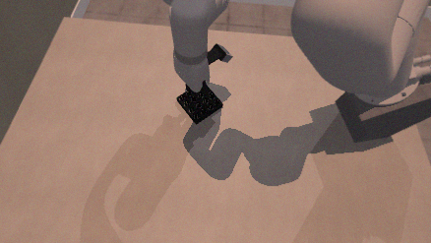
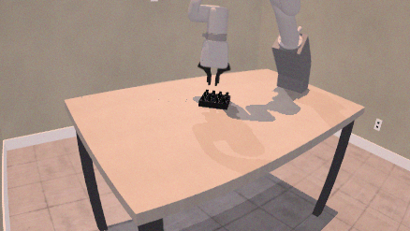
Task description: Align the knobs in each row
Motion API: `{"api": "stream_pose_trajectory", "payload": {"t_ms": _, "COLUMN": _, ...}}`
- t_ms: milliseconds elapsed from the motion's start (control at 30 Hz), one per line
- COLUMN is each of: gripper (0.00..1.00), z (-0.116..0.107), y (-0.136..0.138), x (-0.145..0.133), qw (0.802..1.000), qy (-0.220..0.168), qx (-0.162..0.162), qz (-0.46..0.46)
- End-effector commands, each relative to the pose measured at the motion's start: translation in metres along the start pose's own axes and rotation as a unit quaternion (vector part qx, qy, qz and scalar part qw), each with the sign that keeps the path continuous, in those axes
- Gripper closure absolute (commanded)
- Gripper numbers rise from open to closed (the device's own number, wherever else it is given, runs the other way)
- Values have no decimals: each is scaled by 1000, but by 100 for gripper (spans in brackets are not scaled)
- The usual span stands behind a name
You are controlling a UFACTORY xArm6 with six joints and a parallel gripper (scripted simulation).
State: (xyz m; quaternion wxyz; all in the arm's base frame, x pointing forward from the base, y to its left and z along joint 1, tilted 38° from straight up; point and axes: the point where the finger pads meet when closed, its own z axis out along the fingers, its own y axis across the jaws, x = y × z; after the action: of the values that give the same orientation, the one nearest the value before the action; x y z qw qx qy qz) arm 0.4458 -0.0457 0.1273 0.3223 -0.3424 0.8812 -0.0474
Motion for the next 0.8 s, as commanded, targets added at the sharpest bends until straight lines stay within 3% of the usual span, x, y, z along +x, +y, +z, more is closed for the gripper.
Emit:
{"api": "stream_pose_trajectory", "payload": {"t_ms": 0, "gripper": 81, "z": 3, "y": -1, "x": -1, "qw": 1000, "qy": -1, "qx": 1, "qz": 0}}
{"api": "stream_pose_trajectory", "payload": {"t_ms": 767, "gripper": 81, "z": 28, "y": -1, "x": -1, "qw": 1000, "qy": -1, "qx": 1, "qz": 0}}
